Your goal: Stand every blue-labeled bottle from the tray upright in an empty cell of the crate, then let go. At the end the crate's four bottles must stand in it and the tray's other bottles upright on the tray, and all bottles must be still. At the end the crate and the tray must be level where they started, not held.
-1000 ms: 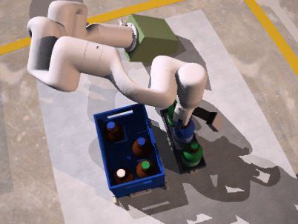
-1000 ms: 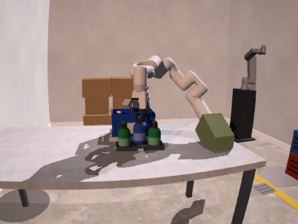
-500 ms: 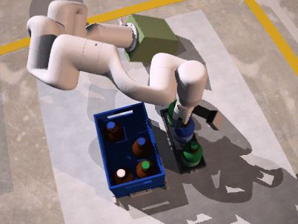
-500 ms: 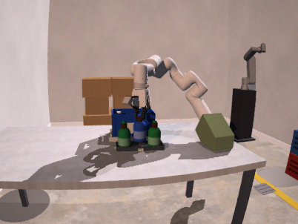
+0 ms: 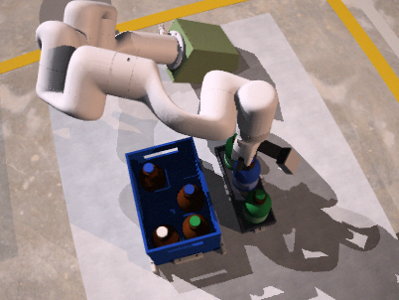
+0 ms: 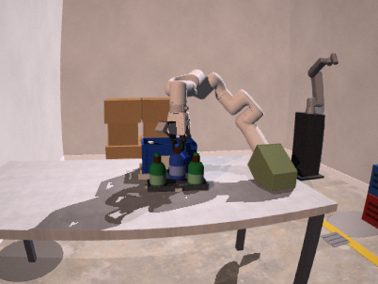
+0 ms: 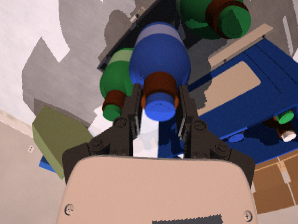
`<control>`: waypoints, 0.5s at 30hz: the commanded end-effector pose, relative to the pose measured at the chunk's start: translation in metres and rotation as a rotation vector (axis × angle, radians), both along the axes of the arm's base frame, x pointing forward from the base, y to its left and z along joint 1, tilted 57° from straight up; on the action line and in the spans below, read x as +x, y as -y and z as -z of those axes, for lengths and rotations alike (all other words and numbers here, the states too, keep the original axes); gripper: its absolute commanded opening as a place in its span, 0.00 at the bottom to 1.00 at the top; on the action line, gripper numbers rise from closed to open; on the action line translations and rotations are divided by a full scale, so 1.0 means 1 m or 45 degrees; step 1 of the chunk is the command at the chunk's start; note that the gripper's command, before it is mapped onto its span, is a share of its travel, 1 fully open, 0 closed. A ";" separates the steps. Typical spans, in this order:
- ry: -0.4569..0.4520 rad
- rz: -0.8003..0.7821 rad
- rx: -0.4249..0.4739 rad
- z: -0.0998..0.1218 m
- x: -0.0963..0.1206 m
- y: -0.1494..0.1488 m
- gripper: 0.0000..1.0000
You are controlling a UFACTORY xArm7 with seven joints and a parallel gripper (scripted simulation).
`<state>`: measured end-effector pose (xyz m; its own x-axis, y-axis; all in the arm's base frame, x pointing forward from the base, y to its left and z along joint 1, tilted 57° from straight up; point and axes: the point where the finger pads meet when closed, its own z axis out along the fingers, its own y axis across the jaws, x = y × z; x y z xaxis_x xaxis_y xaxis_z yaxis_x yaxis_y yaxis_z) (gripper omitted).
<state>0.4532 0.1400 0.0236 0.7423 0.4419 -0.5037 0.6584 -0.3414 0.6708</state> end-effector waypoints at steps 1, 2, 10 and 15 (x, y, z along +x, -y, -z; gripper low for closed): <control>0.002 -0.005 0.005 -0.001 0.000 -0.003 0.00; 0.002 -0.005 0.005 -0.001 0.000 -0.003 0.00; 0.002 -0.005 0.005 -0.001 0.000 -0.003 0.00; 0.002 -0.005 0.005 -0.001 0.000 -0.004 0.00</control>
<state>0.4531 0.1404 0.0239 0.7423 0.4418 -0.5038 0.6584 -0.3414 0.6708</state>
